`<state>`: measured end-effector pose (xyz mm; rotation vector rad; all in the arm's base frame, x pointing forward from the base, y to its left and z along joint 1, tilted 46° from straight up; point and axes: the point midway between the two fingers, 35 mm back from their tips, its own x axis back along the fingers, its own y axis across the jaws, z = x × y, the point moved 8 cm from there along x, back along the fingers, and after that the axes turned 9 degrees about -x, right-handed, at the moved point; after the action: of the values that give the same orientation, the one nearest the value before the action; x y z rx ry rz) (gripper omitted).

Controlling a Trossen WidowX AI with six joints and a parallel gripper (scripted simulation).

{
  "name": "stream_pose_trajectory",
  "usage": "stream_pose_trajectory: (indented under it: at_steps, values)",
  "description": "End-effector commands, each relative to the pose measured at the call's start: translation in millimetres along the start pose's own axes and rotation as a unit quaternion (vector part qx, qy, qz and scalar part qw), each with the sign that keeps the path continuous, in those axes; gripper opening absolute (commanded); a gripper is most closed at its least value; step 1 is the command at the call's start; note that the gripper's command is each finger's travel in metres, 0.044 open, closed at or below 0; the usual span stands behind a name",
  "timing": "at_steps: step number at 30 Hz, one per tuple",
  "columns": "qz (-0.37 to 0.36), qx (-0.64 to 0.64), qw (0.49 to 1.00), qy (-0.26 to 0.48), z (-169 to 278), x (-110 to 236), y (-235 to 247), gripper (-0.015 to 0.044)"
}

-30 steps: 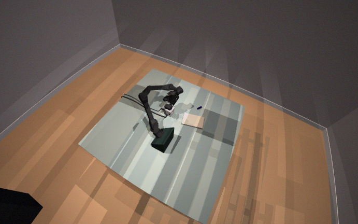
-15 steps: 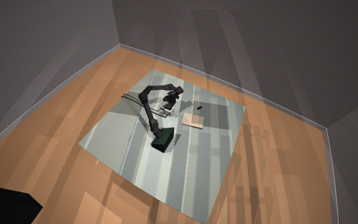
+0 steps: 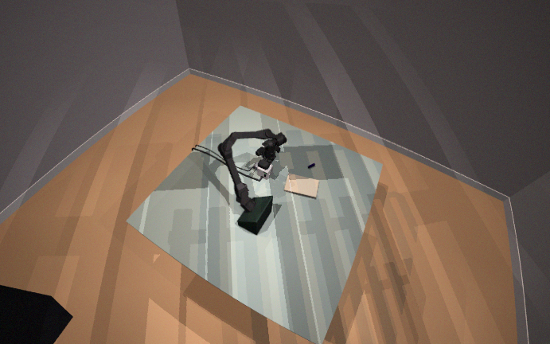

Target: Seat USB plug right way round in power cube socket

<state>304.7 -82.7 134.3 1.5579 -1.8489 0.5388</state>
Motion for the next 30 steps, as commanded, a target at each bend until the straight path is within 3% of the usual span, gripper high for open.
stream_pose_trajectory:
  at_steps: [1,30]
  values:
    - [0.0,0.001,1.0,0.0,0,3,0,0.0]
    - [0.0,0.001,1.0,0.001,0,22,0,0.0]
